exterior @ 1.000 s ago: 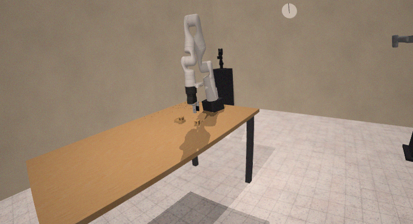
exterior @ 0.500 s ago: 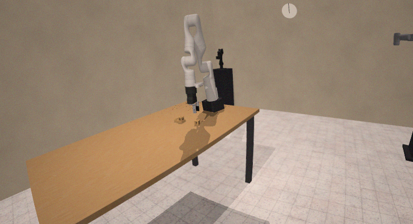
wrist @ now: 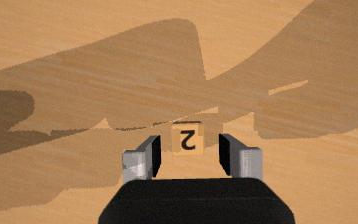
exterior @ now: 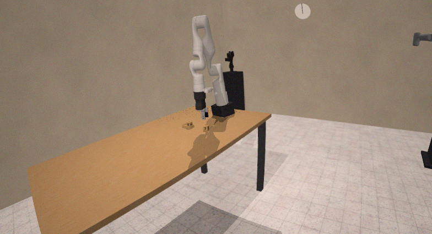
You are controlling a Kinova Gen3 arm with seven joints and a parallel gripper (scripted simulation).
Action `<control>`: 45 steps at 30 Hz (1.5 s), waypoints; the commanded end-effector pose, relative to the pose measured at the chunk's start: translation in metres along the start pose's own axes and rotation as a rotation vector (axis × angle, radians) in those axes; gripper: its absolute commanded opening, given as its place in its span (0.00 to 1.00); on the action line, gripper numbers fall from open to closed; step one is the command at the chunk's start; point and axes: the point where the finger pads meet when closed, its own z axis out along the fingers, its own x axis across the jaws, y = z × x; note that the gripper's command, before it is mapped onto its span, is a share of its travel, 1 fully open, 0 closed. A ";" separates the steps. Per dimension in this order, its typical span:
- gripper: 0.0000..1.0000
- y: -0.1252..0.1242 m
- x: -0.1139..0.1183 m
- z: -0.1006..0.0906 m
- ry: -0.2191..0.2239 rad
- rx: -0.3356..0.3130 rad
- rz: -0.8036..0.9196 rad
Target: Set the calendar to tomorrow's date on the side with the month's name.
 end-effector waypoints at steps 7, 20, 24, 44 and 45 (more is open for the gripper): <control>0.90 0.000 -0.001 0.012 0.000 0.000 -0.009; 0.90 0.001 0.000 0.032 0.000 -0.001 -0.009; 0.90 0.001 0.000 0.035 0.000 -0.001 -0.009; 0.90 0.001 0.000 0.043 0.001 -0.001 -0.009; 0.90 0.001 0.000 0.043 0.001 -0.001 -0.009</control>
